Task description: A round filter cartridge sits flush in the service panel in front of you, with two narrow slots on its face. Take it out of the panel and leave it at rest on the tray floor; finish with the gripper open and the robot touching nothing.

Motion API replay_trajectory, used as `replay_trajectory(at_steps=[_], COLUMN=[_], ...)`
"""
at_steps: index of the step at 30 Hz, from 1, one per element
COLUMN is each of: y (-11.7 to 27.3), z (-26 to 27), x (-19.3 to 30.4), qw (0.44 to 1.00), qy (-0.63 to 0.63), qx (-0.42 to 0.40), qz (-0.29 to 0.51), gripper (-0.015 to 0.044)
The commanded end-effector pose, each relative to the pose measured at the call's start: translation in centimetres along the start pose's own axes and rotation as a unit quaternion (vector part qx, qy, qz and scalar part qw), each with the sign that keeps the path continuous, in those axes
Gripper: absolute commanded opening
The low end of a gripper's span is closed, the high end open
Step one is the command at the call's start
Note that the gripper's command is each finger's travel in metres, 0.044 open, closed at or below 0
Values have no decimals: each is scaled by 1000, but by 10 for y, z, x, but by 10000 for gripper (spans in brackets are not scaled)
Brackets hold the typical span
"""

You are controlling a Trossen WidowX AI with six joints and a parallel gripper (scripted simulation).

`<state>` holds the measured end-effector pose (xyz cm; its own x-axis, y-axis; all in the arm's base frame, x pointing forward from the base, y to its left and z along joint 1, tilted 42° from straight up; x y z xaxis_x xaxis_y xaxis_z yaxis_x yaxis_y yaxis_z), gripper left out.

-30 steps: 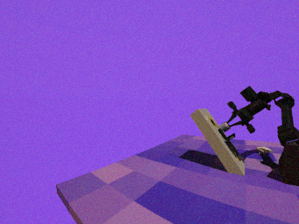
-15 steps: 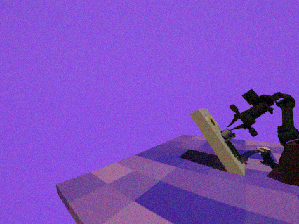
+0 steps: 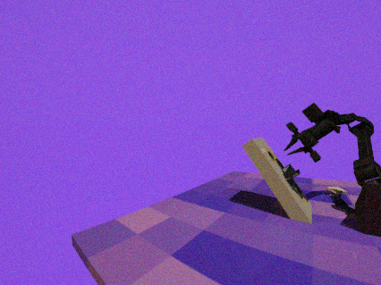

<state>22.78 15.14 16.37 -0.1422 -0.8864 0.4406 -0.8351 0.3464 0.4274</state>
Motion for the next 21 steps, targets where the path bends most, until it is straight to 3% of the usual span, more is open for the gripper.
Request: replay_trajectory(at_steps=[1,9,20,21], y=[3,3,49,48], z=[-22,-22,-83,-82], x=[-8,-8,-26,-26], qw=[1000,1000,1000,1000], qy=[1,1,0,-6], qx=[0,0,-1,-3], qz=[1,1,-2,-1], gripper=[88,88,377,350])
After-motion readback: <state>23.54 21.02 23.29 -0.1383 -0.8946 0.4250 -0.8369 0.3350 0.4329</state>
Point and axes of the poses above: the point midway between the two fingers, 35 mm back from their tips, its own y axis back along the fingers, its own z axis across the jaws, x = y × z, the point moved 6 cm from there along y, back along the fingers, and after that the axes turned 11 degrees about -y, right-handed, at the moved point
